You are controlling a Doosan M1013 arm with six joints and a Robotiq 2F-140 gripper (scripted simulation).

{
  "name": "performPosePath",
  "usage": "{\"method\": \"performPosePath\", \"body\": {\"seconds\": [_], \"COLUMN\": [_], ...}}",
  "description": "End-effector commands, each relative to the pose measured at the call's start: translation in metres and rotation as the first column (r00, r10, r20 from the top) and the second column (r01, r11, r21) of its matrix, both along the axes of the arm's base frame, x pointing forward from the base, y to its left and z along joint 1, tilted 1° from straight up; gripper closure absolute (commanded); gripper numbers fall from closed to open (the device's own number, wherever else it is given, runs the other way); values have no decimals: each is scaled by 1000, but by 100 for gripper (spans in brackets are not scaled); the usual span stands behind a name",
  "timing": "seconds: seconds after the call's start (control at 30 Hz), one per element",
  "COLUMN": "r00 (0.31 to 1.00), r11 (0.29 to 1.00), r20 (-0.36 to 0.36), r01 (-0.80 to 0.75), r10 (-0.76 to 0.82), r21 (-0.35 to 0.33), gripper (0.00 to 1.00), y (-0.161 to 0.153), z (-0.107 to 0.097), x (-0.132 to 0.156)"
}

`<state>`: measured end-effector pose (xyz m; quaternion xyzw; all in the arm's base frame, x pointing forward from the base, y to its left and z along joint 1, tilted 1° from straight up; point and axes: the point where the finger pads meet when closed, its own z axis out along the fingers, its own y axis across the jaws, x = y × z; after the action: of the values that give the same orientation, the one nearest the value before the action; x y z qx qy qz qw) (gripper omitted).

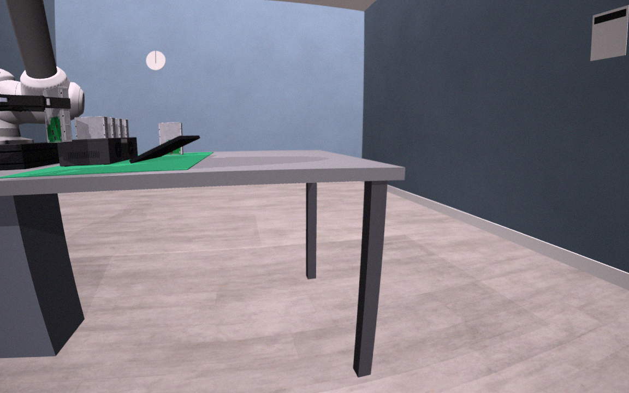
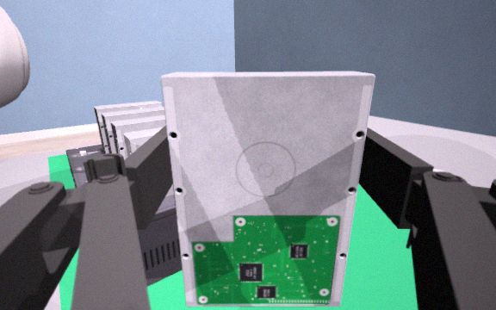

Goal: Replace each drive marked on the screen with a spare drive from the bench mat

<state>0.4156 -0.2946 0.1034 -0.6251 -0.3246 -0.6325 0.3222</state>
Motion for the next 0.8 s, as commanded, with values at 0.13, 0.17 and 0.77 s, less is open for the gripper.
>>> {"method": "performPosePath", "body": {"seconds": [0.13, 0.17, 0.77], "r00": [1000, 1000, 1000], "r11": [1000, 1000, 1000], "r20": [1, 1, 1], "r01": [0, 0, 0], "r10": [0, 0, 0], "r21": [-1, -1, -1], "gripper": [90, 90, 90], "y": [0, 0, 0], "z": [-12, -13, -40], "x": [0, 0, 1]}}
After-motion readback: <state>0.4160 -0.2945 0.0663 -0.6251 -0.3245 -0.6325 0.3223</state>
